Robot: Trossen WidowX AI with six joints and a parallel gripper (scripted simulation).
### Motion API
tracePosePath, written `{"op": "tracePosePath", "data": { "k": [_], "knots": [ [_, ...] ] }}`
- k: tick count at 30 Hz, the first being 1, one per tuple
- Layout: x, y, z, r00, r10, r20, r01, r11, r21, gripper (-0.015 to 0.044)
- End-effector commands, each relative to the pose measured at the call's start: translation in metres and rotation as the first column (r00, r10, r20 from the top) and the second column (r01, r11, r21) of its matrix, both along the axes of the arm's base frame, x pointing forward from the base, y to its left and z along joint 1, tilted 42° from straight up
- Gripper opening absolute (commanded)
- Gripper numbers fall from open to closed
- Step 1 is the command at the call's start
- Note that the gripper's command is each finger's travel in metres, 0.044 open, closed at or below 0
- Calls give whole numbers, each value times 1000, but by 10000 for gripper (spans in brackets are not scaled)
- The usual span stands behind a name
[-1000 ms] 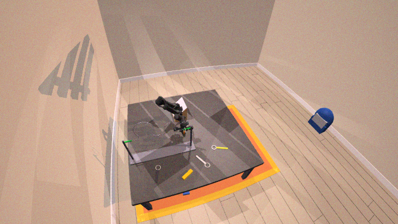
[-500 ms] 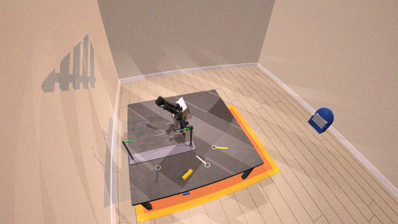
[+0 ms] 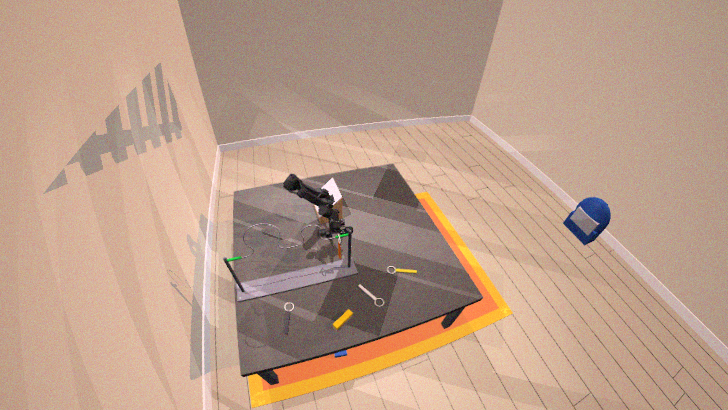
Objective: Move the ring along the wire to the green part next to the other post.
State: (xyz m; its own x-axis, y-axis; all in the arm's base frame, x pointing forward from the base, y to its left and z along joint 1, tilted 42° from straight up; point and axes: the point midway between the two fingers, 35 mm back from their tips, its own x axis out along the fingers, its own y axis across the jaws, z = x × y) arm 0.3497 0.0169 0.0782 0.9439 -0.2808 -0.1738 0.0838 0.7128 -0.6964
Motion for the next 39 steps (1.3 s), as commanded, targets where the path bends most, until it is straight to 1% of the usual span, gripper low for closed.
{"op": "tracePosePath", "data": {
  "k": [1,6,27,29,33,37,38,39],
  "knots": [
    [-15,5,3,1000,2,0,-2,1000,2,160],
    [-30,8,4,1000,3,0,-3,1000,1,160],
    [-30,8,4,1000,3,0,-3,1000,1,160],
    [-37,10,6,1000,6,0,-6,1000,0,212],
    [-74,16,8,1000,7,1,-7,1000,-2,317],
    [-76,16,8,1000,7,1,-7,1000,-2,423],
    [-76,16,8,1000,7,1,-7,1000,-2,440],
    [-76,16,8,1000,7,1,-7,1000,-2,440]
  ]
}}
